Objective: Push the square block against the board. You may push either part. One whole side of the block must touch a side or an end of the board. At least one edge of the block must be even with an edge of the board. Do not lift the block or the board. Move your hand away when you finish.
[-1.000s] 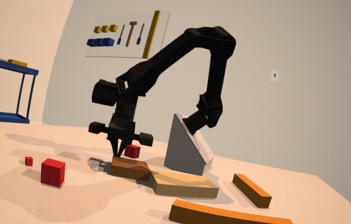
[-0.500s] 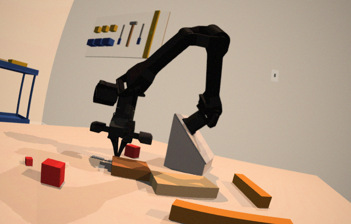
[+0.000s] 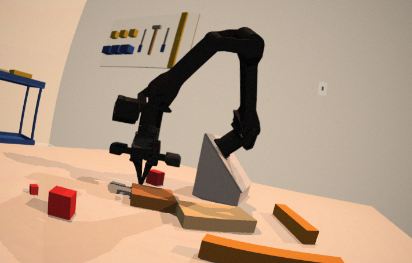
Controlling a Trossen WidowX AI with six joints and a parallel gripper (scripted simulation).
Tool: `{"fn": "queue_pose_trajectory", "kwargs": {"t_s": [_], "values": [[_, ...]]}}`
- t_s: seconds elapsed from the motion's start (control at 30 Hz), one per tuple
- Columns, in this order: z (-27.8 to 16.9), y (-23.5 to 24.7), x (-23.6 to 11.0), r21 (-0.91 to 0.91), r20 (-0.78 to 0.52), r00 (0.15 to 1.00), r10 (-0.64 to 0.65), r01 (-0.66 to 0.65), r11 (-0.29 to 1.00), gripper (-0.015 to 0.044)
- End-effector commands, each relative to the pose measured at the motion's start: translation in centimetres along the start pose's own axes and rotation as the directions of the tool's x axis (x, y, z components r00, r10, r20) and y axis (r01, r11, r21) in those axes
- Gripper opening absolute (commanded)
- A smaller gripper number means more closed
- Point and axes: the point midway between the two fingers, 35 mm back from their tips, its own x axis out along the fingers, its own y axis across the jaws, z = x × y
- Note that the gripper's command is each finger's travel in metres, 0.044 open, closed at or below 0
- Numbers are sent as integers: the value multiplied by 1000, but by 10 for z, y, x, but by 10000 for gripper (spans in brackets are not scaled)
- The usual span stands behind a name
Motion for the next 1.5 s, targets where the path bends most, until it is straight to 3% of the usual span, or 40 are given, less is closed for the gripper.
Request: {"fn": "queue_pose_trajectory", "kwargs": {"t_s": [0.0, 0.23, 0.5, 0.7, 1.47], "values": [[3, -5, -38, -9, 7, 1000, -20, 20, 1000, 0], [4, -5, -49, -11, 18, 999, -30, 31, 999, 0], [23, 30, -49, -141, 7, 1000, -16, 17, 990, 0], [24, 31, 6, -141, 9, 1000, -13, 14, 990, 0], [37, 29, 5, -140, 8, 1000, -17, 17, 990, 0]]}}
